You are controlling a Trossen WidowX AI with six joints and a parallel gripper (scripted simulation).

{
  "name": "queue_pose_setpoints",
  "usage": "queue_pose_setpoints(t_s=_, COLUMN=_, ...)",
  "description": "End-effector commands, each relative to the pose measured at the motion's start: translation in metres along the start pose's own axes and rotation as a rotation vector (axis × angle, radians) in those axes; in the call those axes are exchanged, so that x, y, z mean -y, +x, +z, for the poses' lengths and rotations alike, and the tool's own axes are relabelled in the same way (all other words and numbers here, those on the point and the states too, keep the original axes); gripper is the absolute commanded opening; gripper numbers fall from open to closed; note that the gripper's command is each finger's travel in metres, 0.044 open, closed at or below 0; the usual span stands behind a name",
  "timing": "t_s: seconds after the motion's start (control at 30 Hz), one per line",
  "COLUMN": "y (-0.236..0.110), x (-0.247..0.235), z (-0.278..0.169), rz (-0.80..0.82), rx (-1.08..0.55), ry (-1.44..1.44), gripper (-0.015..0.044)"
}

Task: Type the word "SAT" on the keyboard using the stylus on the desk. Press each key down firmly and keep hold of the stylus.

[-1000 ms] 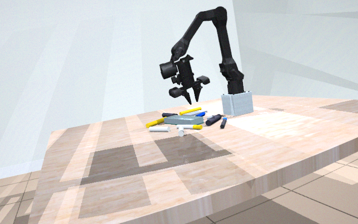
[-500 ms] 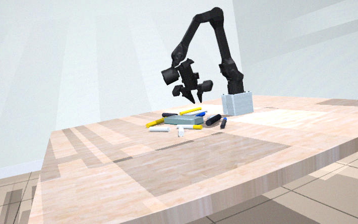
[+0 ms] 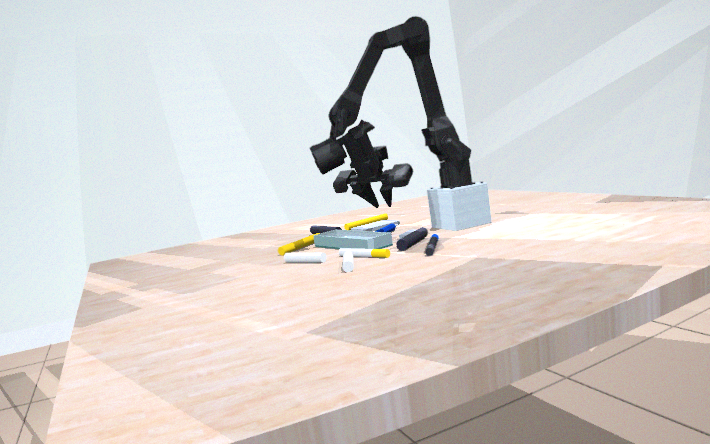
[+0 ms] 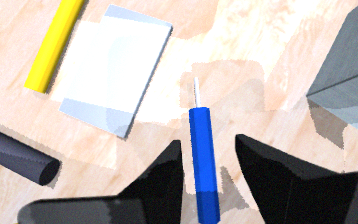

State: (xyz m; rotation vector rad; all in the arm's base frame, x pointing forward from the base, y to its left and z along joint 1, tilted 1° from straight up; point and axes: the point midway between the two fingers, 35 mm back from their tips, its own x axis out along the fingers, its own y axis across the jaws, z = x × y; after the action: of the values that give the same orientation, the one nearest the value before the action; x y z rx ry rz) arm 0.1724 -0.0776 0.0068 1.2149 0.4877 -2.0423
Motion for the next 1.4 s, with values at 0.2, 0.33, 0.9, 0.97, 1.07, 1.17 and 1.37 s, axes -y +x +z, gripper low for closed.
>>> queue_pose_setpoints(t_s=0.2, y=0.008, x=0.001, z=-0.002, rz=-0.003, rx=0.008, ry=0.004, gripper=0.0150)
queue_pose_setpoints(t_s=0.33, y=0.011, x=0.001, z=-0.004, rz=-0.003, rx=0.008, ry=0.004, gripper=0.0150)
queue_pose_setpoints(t_s=0.9, y=0.023, x=0.002, z=-0.010, rz=-0.003, rx=0.008, ry=0.004, gripper=0.0150)
queue_pose_setpoints(t_s=0.97, y=0.023, x=0.002, z=-0.010, rz=-0.003, rx=0.008, ry=0.004, gripper=0.0150)
queue_pose_setpoints(t_s=1.07, y=0.025, x=0.002, z=-0.011, rz=-0.003, rx=0.008, ry=0.004, gripper=0.0150)
queue_pose_setpoints(t_s=1.17, y=0.027, x=0.002, z=-0.012, rz=-0.003, rx=0.008, ry=0.004, gripper=0.0150)
queue_pose_setpoints(t_s=1.37, y=0.031, x=0.002, z=-0.015, rz=-0.003, rx=0.008, ry=0.004, gripper=0.0150)
